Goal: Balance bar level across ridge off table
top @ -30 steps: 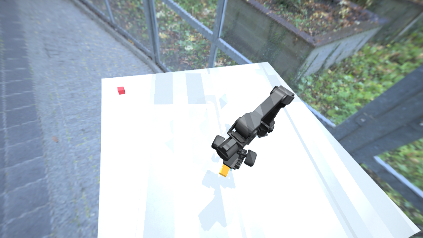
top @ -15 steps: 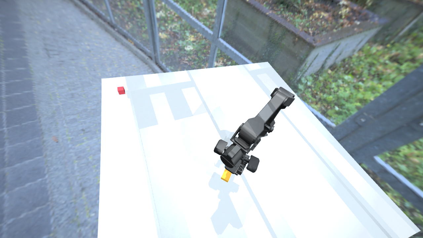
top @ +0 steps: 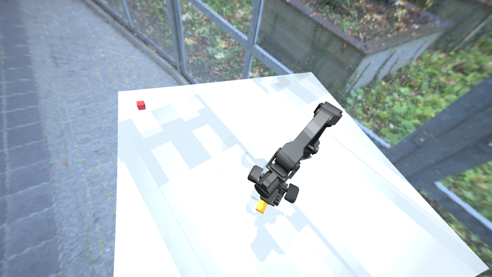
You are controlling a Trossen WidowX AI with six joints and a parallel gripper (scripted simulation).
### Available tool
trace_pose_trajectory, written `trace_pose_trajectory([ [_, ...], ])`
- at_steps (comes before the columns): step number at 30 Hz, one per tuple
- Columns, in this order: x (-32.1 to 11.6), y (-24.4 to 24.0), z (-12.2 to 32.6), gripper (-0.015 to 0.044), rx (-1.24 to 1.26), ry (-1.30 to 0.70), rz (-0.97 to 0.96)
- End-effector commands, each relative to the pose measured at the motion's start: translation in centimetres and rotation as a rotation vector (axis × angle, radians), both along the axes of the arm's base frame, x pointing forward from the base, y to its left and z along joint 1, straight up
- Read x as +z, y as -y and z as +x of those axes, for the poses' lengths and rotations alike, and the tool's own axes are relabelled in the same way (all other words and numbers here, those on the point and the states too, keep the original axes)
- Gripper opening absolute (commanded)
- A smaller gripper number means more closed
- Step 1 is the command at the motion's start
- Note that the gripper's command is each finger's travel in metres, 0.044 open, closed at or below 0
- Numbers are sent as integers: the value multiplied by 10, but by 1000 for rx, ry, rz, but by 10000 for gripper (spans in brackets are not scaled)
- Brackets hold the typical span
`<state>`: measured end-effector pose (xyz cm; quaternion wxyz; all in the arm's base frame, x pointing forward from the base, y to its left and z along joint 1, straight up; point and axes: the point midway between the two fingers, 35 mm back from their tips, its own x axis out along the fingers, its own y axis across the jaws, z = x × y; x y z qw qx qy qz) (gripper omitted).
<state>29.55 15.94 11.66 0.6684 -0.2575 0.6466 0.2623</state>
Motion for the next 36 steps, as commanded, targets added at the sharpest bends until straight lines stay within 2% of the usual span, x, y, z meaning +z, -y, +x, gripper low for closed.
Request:
trace_pose_trajectory([
  [1,-8,2,0,0,-1,-1,-4],
  [36,-11,2,0,0,-1,-1,-4],
])
